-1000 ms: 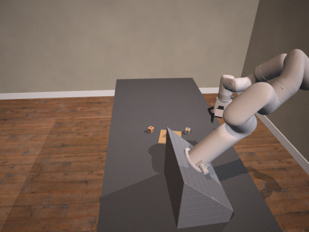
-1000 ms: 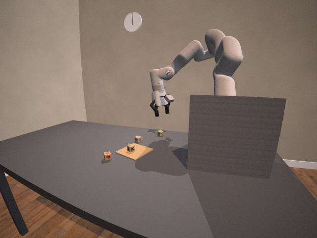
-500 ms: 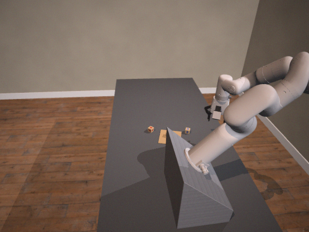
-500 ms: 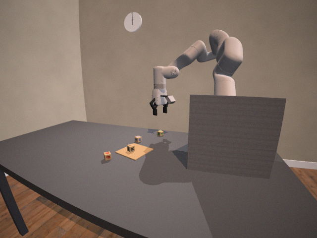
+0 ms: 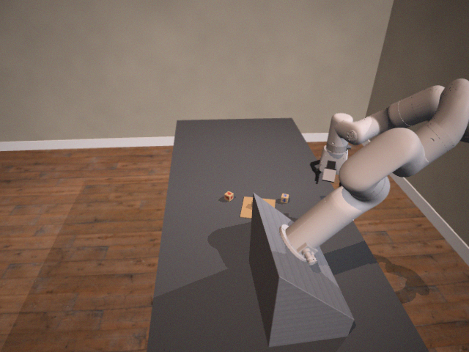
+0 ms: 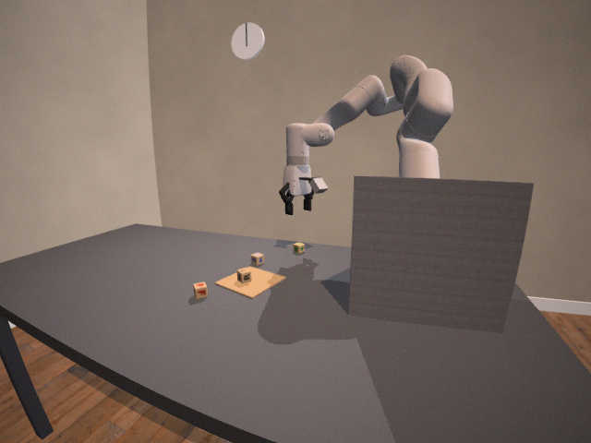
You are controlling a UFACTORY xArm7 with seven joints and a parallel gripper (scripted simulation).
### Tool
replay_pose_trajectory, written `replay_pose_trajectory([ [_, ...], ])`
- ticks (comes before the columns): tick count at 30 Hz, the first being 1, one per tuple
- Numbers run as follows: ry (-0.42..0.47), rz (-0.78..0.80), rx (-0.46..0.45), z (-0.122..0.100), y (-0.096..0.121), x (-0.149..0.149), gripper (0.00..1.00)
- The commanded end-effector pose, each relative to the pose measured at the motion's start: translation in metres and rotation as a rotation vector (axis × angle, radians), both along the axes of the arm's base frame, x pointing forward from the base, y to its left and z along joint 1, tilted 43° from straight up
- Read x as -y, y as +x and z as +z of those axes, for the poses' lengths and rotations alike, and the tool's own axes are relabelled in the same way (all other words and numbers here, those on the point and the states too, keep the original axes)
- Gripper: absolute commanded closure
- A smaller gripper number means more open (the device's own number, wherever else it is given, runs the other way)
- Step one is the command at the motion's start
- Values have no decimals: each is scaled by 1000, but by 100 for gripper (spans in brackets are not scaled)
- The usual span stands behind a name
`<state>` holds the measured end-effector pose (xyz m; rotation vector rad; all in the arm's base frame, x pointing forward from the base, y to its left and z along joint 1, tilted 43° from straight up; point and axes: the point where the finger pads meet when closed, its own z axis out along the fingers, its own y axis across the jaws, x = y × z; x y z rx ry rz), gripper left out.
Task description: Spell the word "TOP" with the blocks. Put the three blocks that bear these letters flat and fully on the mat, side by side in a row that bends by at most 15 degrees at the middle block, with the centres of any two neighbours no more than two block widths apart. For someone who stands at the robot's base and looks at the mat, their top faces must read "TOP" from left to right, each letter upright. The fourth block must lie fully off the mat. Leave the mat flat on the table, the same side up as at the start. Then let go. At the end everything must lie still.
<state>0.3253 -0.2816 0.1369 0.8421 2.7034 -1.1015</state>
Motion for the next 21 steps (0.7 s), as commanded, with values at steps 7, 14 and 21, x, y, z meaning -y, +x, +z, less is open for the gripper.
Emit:
replay_pose_trajectory([
  [7, 18, 134, -118, -1, 1, 1, 0],
  [14, 35, 253, -228, -3, 1, 3, 0],
  [21, 55, 391, -354, -5, 1, 5, 0],
])
